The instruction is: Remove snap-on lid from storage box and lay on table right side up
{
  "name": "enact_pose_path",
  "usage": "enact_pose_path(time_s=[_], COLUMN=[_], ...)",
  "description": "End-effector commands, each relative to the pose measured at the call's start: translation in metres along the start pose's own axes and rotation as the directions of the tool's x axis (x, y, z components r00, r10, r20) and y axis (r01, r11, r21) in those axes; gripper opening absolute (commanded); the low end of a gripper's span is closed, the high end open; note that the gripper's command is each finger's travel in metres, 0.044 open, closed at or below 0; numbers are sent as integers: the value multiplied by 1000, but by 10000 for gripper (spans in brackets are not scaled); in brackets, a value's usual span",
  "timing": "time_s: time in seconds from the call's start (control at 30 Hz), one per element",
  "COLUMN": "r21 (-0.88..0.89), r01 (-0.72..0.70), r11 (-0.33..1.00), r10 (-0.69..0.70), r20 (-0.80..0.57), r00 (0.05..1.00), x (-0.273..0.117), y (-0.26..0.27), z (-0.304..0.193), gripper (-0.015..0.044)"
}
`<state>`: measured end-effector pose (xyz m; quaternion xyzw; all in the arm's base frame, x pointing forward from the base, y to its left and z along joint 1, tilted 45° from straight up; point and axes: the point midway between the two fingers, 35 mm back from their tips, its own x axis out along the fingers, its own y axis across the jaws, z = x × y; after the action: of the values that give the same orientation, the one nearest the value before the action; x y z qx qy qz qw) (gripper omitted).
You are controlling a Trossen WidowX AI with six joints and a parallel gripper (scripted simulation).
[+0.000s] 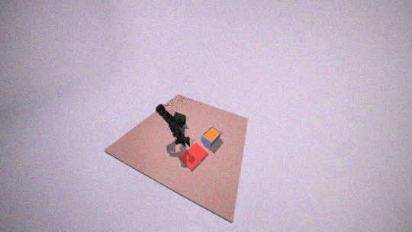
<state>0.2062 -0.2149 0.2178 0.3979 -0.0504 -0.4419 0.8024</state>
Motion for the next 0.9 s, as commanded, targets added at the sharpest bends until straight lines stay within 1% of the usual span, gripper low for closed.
enact_pose_path(time_s=[0.0, 0.6, 0.87], r21=[-5, -6, -5], r01=[0, 1, 2], r11=[1000, 1000, 1000], r10=[0, -1, -2], r20=[-4, -4, -5], r00=[1000, 1000, 1000], x=[-8, -35, -42], y=[-7, -30, -17], z=[-1, -1, 1], gripper=[440, 440, 440])
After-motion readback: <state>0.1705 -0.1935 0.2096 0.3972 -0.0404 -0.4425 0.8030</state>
